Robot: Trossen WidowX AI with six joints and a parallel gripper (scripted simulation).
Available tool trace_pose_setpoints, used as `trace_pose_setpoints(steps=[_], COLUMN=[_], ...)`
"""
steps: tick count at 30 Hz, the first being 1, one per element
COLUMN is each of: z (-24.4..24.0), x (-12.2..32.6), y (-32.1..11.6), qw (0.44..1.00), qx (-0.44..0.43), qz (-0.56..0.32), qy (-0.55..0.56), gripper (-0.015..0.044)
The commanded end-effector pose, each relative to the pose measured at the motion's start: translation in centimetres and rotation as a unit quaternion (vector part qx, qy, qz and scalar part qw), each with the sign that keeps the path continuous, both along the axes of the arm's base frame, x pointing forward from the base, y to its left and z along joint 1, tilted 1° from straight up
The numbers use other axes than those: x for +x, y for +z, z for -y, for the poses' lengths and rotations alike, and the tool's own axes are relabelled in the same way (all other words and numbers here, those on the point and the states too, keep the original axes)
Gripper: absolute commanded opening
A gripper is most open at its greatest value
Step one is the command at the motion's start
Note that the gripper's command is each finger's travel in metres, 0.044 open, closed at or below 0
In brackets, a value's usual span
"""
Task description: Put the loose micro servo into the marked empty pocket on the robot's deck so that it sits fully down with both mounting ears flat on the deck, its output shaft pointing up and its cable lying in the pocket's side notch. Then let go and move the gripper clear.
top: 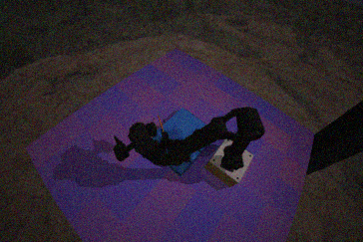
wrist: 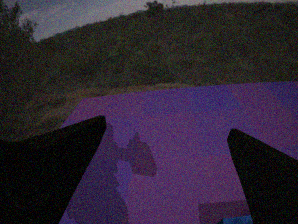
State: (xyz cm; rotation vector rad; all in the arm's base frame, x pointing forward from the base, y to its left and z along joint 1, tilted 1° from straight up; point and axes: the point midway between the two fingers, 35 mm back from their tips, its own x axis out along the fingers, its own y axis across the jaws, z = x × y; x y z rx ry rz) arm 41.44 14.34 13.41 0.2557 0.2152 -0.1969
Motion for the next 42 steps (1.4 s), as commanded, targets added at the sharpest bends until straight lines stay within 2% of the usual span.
trace_pose_setpoints(steps=[1, 10, 20, 30, 42], z=[0.5, 1.5, 3.0, 4.5, 6.5], x=[0.5, 1.1, 1.4, 1.3, 0.3], y=[-0.6, -1.9, -3.3, -4.6, -5.9], qw=[0.997, 0.974, 0.920, 0.840, 0.715], qx=[-0.063, -0.191, -0.319, -0.430, -0.530], qz=[-0.033, -0.106, -0.187, -0.259, -0.325], qy=[0.018, 0.064, 0.127, 0.207, 0.319], gripper=[0.0440, 0.0440, 0.0440, 0.0440, 0.0440])
